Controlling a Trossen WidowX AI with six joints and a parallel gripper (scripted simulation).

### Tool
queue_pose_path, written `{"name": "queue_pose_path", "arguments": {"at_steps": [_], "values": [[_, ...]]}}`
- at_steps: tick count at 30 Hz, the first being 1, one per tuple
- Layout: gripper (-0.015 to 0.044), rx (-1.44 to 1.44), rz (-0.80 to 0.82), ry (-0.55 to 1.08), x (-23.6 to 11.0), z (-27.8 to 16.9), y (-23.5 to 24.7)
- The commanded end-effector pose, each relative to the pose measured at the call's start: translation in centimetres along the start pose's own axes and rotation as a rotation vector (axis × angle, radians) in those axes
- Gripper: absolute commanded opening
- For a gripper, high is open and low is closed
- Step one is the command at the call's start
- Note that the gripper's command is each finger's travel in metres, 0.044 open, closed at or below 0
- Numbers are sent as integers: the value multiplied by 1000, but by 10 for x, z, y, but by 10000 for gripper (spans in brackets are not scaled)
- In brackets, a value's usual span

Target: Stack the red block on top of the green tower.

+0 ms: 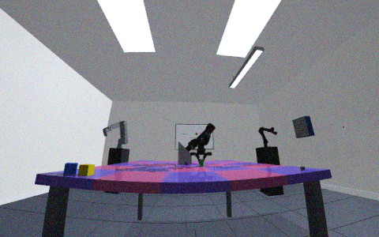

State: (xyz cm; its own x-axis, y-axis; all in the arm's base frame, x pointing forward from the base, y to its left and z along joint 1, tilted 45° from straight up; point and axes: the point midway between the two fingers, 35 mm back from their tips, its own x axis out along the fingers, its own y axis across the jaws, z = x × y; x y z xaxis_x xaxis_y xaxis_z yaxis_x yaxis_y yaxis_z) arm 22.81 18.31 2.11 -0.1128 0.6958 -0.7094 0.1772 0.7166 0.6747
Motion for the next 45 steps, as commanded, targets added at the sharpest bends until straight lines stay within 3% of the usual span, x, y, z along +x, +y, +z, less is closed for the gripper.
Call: {"name": "queue_pose_path", "arguments": {"at_steps": [1,22,45], "values": [[0,-10,5,-16,-16,4,3],[0,-9,1,-16,-110,2,2],[0,-11,2,-19,-102,44,9]]}}
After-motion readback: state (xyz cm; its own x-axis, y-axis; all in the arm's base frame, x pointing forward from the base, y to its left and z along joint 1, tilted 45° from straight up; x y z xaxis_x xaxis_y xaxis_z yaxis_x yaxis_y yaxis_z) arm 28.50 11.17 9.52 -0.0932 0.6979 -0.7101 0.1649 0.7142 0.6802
